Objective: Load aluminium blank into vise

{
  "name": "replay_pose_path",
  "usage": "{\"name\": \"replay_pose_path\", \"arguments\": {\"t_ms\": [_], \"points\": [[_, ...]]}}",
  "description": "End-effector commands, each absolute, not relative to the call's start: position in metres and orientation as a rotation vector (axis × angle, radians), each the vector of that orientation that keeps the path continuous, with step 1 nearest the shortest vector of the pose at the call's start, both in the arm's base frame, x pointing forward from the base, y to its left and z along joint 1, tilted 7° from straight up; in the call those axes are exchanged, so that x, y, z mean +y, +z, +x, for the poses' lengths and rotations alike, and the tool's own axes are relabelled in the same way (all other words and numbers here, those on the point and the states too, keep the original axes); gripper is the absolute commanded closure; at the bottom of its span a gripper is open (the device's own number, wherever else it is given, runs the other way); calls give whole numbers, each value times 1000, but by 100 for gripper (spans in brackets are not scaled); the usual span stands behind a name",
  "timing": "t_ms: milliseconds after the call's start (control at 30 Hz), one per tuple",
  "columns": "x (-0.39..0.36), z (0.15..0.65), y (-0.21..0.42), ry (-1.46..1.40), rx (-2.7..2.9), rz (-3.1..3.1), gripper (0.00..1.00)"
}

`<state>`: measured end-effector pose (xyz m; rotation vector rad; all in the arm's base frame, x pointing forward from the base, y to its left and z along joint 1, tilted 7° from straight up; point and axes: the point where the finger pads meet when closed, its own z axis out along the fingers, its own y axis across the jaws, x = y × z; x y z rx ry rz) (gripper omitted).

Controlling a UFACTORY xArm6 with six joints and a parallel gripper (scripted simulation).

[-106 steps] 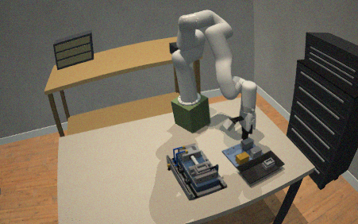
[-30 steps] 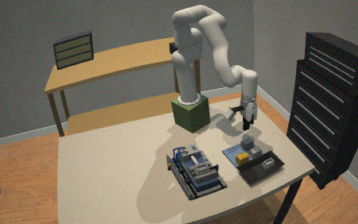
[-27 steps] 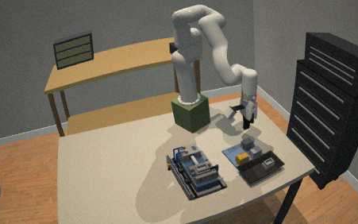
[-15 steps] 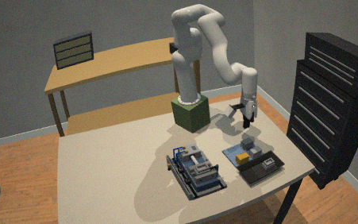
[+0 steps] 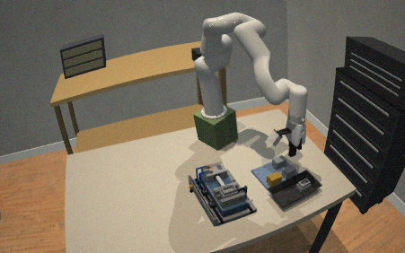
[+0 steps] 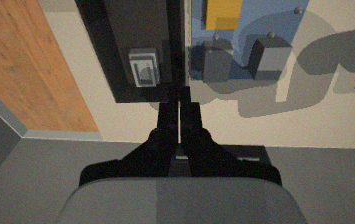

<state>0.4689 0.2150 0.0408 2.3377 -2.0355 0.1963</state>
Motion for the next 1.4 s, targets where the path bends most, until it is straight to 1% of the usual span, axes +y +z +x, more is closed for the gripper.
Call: {"name": "replay_pose_path", "arguments": {"t_ms": [0, 67, 133, 900, 1367], "points": [[223, 511, 41, 187, -2032, 2331, 100], [224, 526, 40, 185, -2032, 2332, 100], [224, 530, 40, 185, -2032, 2332, 100], [223, 531, 29, 185, -2032, 2331, 100], [220, 533, 3, 185, -2032, 2331, 100]]}}
